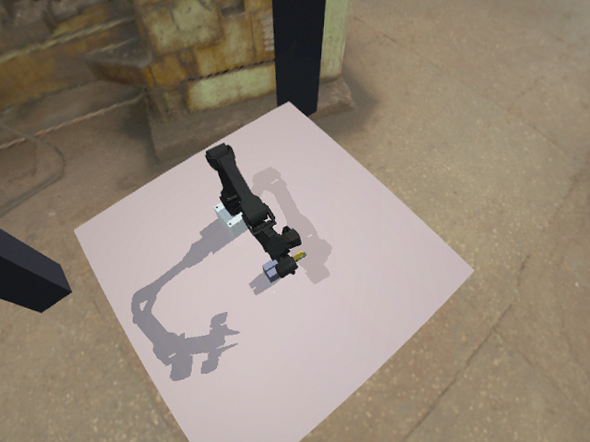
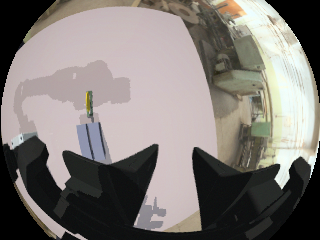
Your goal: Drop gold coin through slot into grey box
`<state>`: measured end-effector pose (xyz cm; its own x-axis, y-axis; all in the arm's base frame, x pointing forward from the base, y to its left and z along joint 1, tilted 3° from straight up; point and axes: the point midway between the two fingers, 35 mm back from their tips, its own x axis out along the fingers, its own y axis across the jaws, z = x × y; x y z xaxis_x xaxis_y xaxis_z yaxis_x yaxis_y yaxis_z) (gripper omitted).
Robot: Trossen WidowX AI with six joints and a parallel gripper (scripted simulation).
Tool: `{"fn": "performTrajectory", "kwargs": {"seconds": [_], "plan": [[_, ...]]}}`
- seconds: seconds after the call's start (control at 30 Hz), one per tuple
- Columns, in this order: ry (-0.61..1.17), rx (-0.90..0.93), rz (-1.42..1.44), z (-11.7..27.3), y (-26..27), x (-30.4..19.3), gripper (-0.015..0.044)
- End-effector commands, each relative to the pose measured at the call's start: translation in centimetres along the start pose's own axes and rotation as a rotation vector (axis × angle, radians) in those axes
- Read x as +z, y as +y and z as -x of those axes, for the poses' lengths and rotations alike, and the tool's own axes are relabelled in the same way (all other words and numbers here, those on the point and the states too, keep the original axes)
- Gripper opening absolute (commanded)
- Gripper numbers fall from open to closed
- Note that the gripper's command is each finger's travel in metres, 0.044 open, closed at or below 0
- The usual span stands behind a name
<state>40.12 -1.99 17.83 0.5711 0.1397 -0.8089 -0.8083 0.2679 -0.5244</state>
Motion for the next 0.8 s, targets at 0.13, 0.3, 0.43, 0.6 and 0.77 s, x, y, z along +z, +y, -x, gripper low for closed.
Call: {"fn": "performTrajectory", "kwargs": {"seconds": [0.13, 0.3, 0.43, 0.6, 0.77], "plan": [[0.140, 0.440, 0.055, -6.7, 11.1, 4.9, 0.0161], [0.237, 0.594, 0.117, -7.4, 16.6, 6.3, 0.0161], [0.241, 0.599, 0.119, -7.3, 16.9, 6.4, 0.0161], [0.241, 0.599, 0.119, -7.4, 16.8, 6.3, 0.0161], [0.241, 0.599, 0.119, -10.2, 18.7, 5.4, 0.0161]]}}
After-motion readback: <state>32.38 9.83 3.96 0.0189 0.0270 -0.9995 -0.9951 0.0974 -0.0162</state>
